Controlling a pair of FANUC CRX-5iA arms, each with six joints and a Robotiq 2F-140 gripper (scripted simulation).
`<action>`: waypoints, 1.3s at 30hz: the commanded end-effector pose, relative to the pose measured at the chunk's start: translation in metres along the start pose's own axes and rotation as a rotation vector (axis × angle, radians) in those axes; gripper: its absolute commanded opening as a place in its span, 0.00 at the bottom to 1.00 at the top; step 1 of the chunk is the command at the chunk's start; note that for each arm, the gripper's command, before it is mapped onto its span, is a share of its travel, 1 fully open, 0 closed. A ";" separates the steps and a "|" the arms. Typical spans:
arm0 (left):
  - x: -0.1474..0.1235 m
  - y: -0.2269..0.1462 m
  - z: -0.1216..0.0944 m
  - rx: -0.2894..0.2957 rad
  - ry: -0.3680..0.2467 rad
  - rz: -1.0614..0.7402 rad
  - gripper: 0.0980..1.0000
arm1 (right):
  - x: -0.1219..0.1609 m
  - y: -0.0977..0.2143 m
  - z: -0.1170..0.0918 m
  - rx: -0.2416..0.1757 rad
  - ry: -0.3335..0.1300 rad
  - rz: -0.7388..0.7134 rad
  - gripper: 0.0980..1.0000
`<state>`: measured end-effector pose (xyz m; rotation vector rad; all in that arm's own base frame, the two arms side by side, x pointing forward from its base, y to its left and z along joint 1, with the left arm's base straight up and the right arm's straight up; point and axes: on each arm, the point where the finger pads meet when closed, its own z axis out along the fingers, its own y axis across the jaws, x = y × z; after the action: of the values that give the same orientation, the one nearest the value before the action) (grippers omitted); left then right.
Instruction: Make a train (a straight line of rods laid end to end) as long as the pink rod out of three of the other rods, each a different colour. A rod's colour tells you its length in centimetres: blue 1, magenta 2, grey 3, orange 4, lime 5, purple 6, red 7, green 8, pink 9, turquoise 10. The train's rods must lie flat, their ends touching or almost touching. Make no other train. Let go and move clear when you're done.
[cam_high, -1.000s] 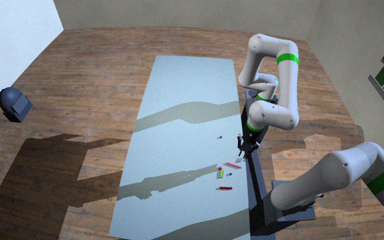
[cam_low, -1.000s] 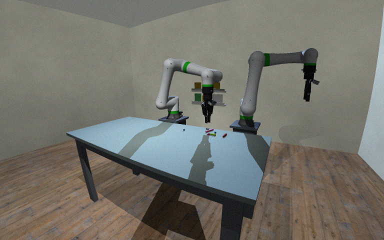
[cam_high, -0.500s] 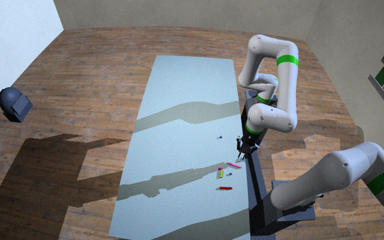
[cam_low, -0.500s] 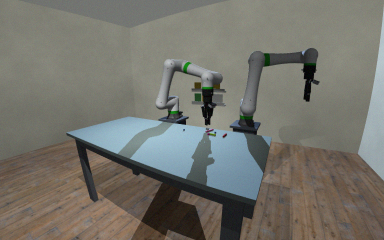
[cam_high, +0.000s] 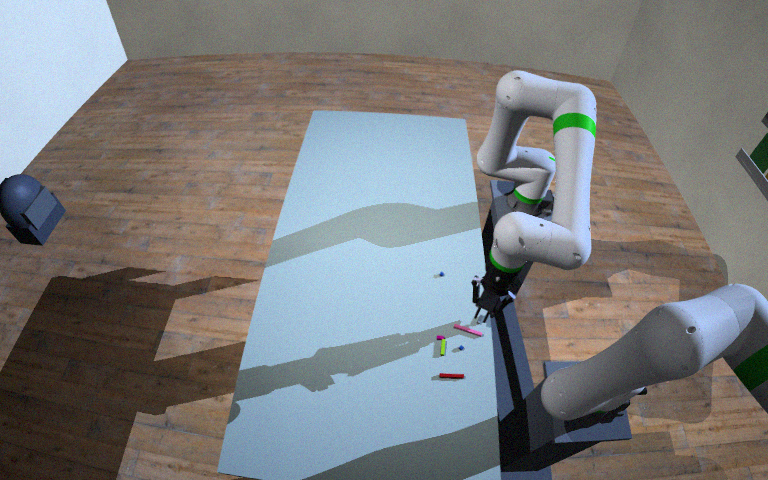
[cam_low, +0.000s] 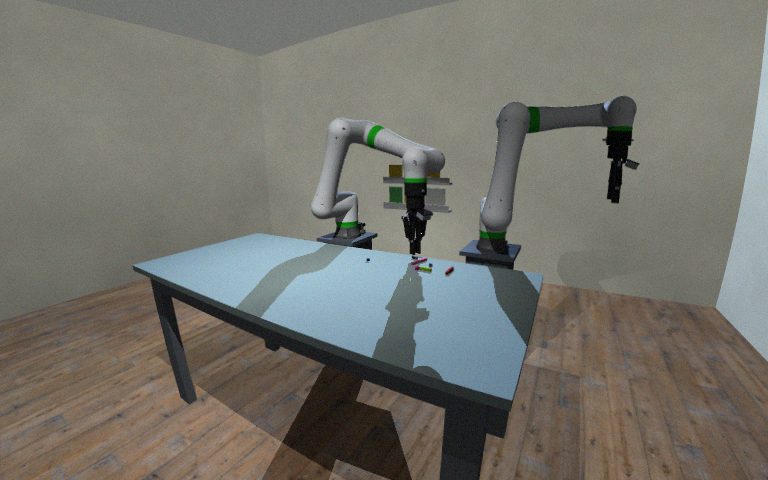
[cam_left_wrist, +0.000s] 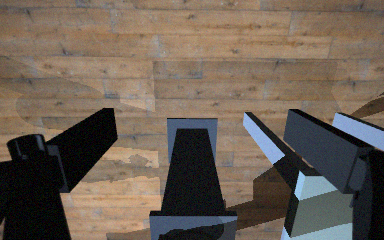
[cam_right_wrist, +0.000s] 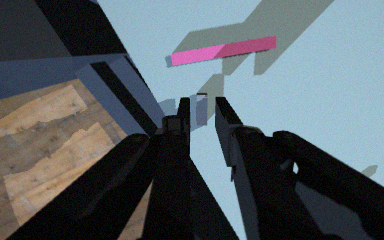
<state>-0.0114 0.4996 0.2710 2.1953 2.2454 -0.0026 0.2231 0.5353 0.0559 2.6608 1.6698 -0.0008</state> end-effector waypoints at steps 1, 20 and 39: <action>0.000 0.000 -0.001 0.000 0.002 0.000 1.00 | 0.001 0.000 0.002 0.000 0.002 0.000 0.15; 0.000 0.000 -0.001 0.000 0.002 0.000 1.00 | 0.001 0.000 0.004 0.000 0.002 0.000 0.15; 0.000 0.000 -0.001 0.000 0.002 0.000 1.00 | 0.001 0.000 0.011 0.000 0.002 0.000 0.15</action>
<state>-0.0114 0.4996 0.2710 2.1953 2.2454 -0.0026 0.2232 0.5353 0.0464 2.6608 1.6698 -0.0007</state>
